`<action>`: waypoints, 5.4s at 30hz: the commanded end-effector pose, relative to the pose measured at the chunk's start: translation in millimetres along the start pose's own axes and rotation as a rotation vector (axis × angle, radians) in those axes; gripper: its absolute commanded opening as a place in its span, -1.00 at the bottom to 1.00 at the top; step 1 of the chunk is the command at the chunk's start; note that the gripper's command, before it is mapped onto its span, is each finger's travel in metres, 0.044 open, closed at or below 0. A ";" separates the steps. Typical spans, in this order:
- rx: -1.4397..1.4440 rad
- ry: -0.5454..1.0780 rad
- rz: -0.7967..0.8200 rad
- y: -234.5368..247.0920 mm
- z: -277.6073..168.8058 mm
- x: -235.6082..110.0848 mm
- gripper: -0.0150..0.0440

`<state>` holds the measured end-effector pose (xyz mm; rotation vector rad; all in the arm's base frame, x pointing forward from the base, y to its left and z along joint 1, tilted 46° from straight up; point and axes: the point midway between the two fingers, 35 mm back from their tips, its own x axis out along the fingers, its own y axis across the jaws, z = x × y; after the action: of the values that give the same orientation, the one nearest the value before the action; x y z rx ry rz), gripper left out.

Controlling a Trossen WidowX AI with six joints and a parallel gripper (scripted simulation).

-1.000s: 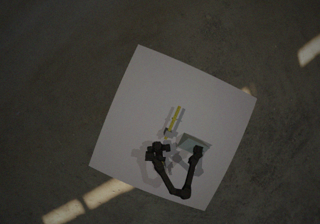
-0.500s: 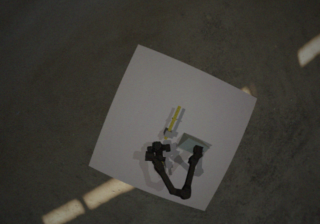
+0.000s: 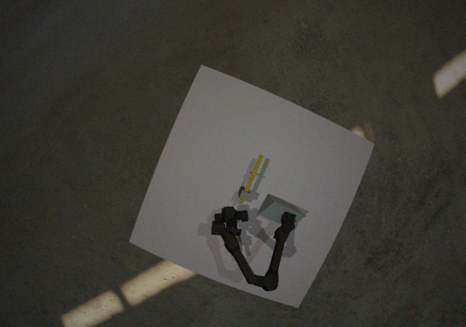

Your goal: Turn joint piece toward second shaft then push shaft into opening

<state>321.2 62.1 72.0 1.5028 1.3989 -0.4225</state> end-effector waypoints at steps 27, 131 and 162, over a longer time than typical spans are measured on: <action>0.005 -0.002 -0.001 -0.2 0.1 -0.1 -0.49; 0.005 -0.002 -0.001 -0.2 0.1 -0.1 -0.49; 0.000 0.000 0.000 0.0 0.0 0.0 0.99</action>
<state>321.2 62.1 72.1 1.5031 1.3988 -0.4222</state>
